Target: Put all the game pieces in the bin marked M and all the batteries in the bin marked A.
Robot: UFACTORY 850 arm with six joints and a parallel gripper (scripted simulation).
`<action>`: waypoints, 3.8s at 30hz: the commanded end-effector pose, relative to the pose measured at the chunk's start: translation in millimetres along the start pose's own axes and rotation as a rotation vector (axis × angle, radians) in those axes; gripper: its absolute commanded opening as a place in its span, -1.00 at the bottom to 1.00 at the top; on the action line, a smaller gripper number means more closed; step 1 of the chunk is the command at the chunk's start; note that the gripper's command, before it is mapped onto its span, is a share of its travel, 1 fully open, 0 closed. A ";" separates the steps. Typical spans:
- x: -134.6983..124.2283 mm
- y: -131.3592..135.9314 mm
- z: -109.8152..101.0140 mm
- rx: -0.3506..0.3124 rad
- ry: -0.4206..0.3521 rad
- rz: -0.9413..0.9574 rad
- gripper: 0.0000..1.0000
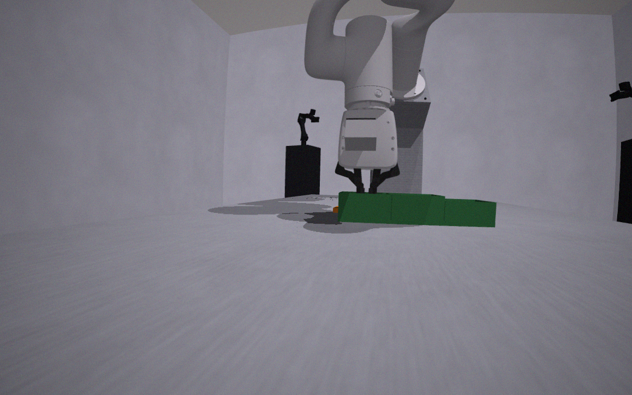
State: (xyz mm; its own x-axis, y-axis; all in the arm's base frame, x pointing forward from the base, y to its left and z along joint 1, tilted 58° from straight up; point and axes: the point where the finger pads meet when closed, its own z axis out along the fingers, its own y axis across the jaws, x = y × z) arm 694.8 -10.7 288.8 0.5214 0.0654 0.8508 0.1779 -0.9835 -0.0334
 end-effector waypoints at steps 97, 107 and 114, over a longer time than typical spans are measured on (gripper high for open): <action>-1.3 -83.9 -54.2 0.000 0.001 0.000 -0.85; -1.3 -83.9 -32.9 0.000 0.001 0.000 -0.85; -1.3 -83.9 -14.3 0.000 0.001 0.000 -0.85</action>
State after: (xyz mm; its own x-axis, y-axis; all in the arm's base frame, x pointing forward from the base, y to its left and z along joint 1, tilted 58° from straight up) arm 659.7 67.9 302.1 0.5214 0.0654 0.8508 0.1779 -0.9835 -0.0334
